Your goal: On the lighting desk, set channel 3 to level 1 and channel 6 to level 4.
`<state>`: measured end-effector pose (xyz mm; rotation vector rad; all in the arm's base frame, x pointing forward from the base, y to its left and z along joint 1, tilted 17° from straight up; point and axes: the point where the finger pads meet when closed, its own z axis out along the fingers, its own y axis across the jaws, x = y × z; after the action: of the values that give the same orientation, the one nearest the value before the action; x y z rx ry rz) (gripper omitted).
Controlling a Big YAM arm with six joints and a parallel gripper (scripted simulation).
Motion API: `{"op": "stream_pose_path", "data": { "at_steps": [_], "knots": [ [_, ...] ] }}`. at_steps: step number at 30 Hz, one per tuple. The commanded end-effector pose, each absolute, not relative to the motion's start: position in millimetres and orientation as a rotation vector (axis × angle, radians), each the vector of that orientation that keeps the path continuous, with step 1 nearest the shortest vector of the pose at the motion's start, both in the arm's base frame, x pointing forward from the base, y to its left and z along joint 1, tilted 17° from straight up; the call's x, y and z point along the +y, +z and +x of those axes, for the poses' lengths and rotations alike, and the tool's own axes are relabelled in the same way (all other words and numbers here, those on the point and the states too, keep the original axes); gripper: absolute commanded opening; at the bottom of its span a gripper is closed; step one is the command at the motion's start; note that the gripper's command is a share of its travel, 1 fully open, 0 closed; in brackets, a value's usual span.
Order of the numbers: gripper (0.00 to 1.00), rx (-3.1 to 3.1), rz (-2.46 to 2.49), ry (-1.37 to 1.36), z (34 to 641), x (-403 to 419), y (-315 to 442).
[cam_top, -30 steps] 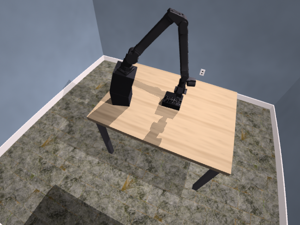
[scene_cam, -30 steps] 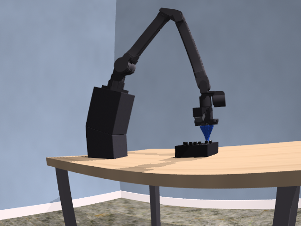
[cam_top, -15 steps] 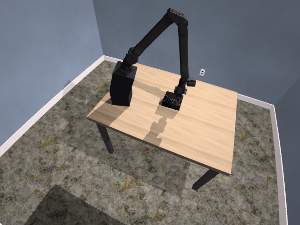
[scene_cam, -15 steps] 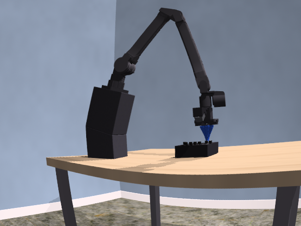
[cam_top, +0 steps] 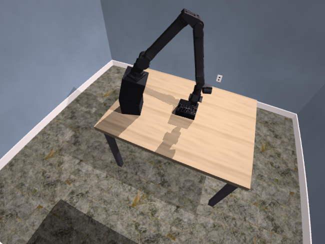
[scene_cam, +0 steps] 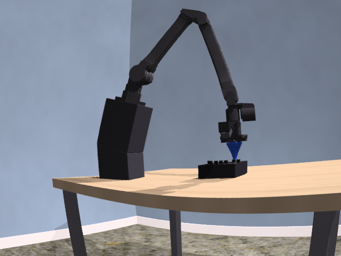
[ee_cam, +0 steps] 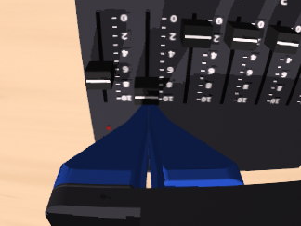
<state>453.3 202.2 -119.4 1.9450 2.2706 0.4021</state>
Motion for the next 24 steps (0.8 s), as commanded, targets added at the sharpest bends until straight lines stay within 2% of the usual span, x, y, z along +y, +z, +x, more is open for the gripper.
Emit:
{"op": "stream_pose_path", "data": {
  "at_steps": [1,24],
  "knots": [
    [0.0,2.241,1.955,0.397,459.0,184.5,-118.6],
    [0.0,2.238,1.952,0.407,462.3,174.2,-116.1]
  ]
}}
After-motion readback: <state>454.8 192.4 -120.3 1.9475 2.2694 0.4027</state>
